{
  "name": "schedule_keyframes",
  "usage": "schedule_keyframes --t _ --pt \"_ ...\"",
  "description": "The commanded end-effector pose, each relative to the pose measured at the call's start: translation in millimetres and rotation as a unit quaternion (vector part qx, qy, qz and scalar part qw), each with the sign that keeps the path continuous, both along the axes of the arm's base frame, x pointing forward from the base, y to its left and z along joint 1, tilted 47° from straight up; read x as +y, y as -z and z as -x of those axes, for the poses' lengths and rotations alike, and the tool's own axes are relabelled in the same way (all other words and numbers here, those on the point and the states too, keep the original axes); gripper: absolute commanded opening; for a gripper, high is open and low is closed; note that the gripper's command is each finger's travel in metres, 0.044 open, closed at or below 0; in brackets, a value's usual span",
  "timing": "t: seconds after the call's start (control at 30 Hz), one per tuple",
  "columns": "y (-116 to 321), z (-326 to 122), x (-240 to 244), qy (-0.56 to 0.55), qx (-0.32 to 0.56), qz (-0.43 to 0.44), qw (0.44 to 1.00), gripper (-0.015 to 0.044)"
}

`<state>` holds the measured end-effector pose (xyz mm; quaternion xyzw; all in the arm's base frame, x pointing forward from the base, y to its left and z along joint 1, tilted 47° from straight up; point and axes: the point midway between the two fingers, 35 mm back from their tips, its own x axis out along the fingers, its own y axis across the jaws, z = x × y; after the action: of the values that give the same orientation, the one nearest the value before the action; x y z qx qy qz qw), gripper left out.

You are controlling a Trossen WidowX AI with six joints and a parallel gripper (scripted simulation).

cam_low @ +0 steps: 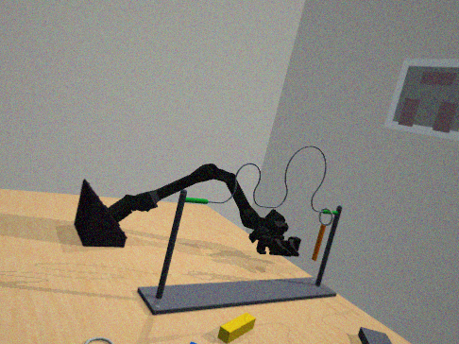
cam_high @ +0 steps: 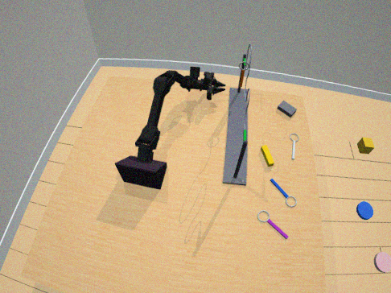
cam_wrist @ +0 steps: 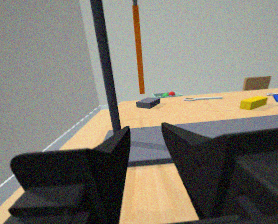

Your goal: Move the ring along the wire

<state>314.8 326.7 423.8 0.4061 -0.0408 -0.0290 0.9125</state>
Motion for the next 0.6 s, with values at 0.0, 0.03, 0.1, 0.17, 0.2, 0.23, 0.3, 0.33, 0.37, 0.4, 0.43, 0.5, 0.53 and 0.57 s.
schedule_keyframes --t 0.0,0.03,0.1,0.17,0.2,0.23,0.3,0.33,0.37,0.4,0.43,0.5,0.53,0.57 --pt "-10.4 -15.4 -11.0 0.004 0.000 -0.003 1.000 0.0160" --pt "-15.9 -21.9 -16.9 0.004 -0.001 -0.003 1.000 0.0160" --pt "-26.6 -34.2 -29.5 0.004 -0.001 -0.002 1.000 0.0160" --pt "-33.1 -41.3 -37.7 0.004 -0.002 -0.002 1.000 0.0160" --pt "-33.9 -42.1 -38.7 0.004 -0.002 -0.002 1.000 0.0160" --pt "-33.9 -42.1 -38.7 0.004 -0.002 -0.002 1.000 0.0160" --pt "-34.0 -42.9 -38.7 0.004 -0.002 -0.002 1.000 0.0160" --pt "-34.1 -43.6 -38.7 0.004 -0.002 -0.002 1.000 0.0160" --pt "-34.2 -44.6 -38.6 0.004 -0.002 -0.002 1.000 0.0160" --pt "-34.4 -45.9 -38.6 0.004 -0.002 -0.002 1.000 0.0160" --pt "-34.6 -47.3 -38.6 0.004 -0.002 -0.002 1.000 0.0160" --pt "-34.9 -50.4 -38.6 0.004 -0.002 -0.002 1.000 0.0160" --pt "-35.1 -51.9 -38.6 0.004 -0.002 -0.002 1.000 0.0160" --pt "-35.2 -53.4 -38.6 0.004 -0.002 -0.002 1.000 0.0160"
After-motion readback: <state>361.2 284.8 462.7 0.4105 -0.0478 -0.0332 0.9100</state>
